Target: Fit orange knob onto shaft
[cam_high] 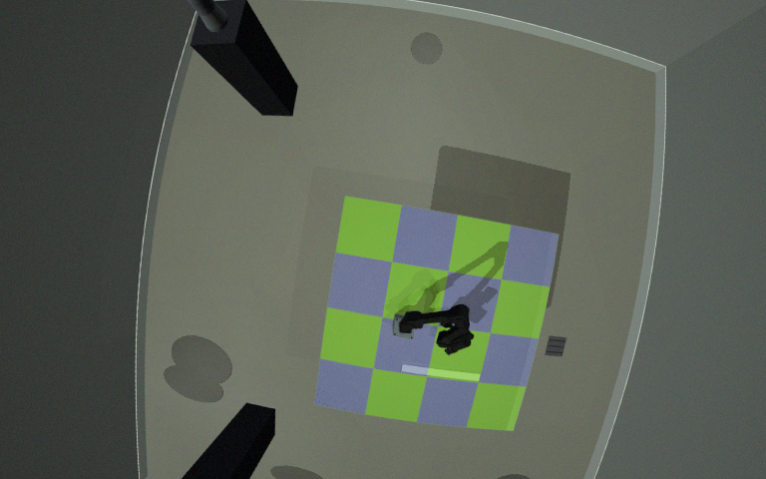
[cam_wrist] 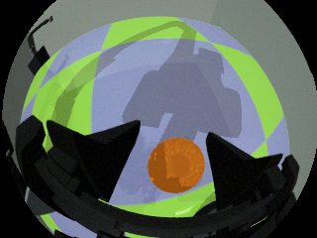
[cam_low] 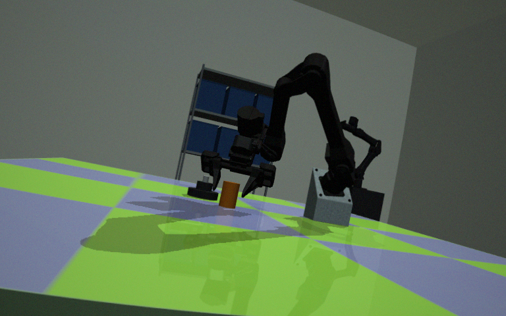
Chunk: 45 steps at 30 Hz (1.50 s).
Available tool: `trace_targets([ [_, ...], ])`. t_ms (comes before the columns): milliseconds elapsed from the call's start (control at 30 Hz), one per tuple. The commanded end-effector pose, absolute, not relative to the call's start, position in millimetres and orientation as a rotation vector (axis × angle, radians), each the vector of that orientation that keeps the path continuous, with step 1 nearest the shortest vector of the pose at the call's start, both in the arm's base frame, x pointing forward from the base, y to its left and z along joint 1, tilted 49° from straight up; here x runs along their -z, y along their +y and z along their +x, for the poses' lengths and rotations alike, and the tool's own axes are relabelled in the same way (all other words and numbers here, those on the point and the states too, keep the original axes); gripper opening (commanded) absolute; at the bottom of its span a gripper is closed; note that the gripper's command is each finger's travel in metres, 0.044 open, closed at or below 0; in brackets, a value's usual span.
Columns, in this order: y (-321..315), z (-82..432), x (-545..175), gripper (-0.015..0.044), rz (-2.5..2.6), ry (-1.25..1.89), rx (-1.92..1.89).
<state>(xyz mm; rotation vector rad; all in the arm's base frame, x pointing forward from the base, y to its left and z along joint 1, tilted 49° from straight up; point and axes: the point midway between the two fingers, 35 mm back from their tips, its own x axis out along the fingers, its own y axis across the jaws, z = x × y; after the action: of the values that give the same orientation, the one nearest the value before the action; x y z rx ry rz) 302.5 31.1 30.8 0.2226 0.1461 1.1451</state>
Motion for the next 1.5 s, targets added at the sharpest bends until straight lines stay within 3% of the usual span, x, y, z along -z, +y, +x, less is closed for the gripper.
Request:
trace_targets([
  [0,31,303,-31,0.0417,0.222,0.146,-1.145],
  [33,31,303,-31,0.044,0.222,0.146,-1.145],
  [767,36,329,-17,0.044,0.091,0.215,-1.138],
  [1467,3,311,-28,0.044,0.038,0.199,-1.112],
])
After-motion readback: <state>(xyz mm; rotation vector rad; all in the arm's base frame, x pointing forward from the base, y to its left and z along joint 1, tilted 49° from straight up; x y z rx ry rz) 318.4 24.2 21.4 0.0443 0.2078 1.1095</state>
